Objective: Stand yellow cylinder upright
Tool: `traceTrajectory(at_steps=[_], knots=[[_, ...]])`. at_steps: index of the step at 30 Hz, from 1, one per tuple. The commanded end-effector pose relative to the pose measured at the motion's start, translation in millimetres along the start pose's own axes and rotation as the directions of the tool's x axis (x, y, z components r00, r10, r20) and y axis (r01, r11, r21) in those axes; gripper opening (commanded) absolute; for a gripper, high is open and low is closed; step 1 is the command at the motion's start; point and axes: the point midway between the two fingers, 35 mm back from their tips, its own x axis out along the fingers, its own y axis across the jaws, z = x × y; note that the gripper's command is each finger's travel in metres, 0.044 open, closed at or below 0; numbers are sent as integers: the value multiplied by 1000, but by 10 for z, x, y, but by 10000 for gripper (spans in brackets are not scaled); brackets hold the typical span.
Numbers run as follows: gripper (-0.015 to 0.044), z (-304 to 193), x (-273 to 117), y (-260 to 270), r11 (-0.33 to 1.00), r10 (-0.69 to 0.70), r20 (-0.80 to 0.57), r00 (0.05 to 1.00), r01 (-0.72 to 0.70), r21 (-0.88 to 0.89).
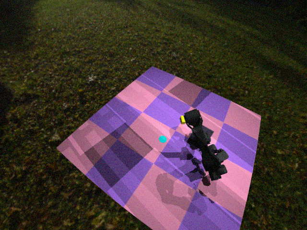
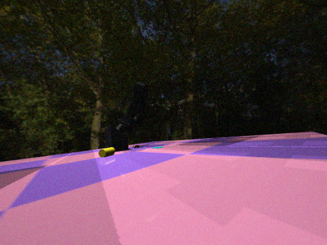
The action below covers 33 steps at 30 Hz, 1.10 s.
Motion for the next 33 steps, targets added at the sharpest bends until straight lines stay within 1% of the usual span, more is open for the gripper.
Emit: traceTrajectory(at_steps=[1, 3, 4, 9, 15, 19, 24, 29, 33], knots=[[374, -5, -2, -2, 1000, -1, -1, 1000, 1, 4], [321, -41, -14, -21, 999, -7, -9, 1000, 7, 37], [309, -73, -25, -36, 998, -11, -16, 1000, 12, 66], [309, -356, -146, -149, 955, -57, -87, 995, 79, 286], [309, -746, -341, -219, 822, -98, -191, 977, 187, 537], [309, -1010, -491, -213, 691, -111, -263, 958, 265, 673], [309, -1336, -697, -144, 488, -111, -352, 929, 360, 795], [309, -1643, -925, -5, 255, -93, -440, 893, 448, 857], [309, -1865, -1117, 157, 57, -65, -505, 861, 508, 859]])
